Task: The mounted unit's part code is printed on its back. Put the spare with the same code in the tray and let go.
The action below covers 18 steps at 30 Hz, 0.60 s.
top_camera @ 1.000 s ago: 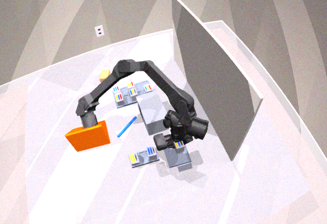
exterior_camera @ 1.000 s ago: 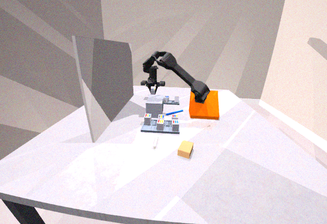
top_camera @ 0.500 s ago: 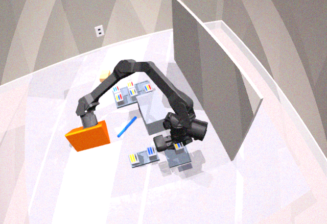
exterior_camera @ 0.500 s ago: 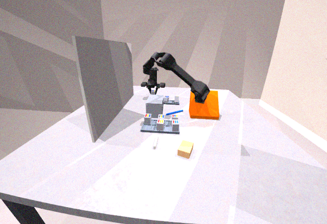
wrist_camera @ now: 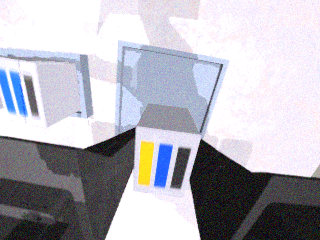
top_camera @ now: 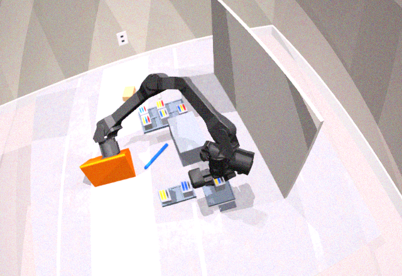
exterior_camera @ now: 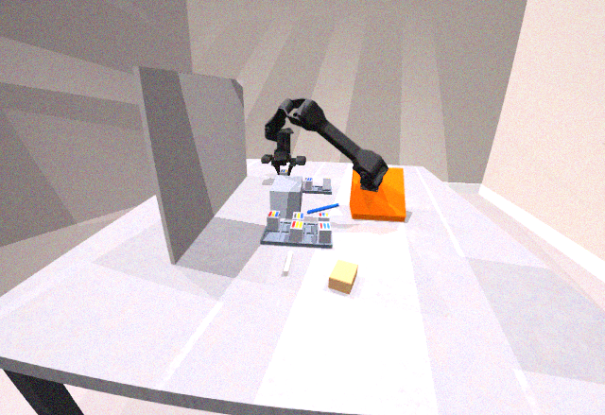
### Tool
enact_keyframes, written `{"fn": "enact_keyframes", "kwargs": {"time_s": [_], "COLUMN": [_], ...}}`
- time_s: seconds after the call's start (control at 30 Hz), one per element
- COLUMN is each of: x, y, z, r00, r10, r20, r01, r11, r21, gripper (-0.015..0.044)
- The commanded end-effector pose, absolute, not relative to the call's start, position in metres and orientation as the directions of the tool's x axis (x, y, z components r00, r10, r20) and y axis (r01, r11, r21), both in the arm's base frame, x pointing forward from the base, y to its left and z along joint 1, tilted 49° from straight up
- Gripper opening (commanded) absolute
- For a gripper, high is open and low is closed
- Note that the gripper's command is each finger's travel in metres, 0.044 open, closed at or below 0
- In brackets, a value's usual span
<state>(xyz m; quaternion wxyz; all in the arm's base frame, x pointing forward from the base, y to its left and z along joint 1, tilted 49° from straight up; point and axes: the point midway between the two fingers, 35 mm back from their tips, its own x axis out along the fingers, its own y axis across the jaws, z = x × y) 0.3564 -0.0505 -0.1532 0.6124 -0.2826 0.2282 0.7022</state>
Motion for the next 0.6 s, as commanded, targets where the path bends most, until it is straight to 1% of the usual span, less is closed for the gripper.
{"fn": "enact_keyframes", "kwargs": {"time_s": [0.0,0.57], "x": [0.355,0.351], "y": [-0.048,-0.038], "z": [-0.155,-0.163], "r00": [-0.086,-0.087], "r10": [0.734,0.736], "r20": [-0.674,-0.672], "r01": [-0.990,-0.990], "r11": [-0.137,-0.138], "r21": [-0.023,-0.023], "gripper": [0.0000,0.0000]}}
